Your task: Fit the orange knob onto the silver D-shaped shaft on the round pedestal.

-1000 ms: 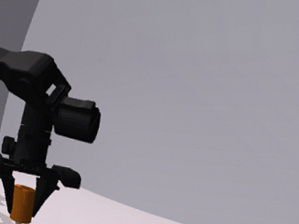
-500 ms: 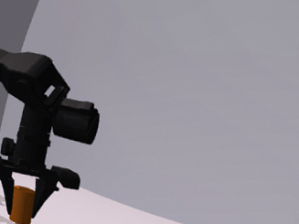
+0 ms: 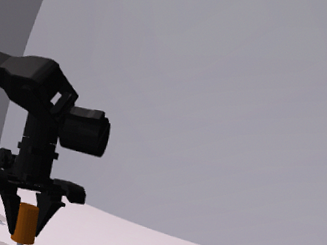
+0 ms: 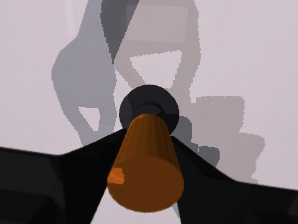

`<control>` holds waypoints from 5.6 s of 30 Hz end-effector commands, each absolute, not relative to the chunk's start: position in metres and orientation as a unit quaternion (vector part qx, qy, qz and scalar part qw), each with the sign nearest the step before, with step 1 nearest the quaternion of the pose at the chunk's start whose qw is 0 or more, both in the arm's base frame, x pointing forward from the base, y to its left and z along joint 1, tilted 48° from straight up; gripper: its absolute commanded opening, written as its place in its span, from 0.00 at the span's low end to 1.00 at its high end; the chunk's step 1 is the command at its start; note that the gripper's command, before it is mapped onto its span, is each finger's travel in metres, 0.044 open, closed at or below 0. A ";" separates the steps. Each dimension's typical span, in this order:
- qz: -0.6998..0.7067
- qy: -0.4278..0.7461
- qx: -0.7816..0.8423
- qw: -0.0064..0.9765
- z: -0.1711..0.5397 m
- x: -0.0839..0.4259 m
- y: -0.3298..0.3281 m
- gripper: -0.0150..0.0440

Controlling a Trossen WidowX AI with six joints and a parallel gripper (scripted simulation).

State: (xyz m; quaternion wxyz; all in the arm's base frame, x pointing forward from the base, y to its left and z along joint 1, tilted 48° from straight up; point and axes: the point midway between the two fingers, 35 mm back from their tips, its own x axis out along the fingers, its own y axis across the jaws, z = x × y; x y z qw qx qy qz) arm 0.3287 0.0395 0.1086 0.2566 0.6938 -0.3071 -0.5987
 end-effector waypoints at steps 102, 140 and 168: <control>-0.503 -0.445 0.738 0.076 0.108 0.329 0.040 0.25; -0.179 -0.646 0.660 -0.338 0.109 0.329 0.038 0.25; -0.111 -0.662 0.621 -0.405 0.106 0.329 0.039 0.25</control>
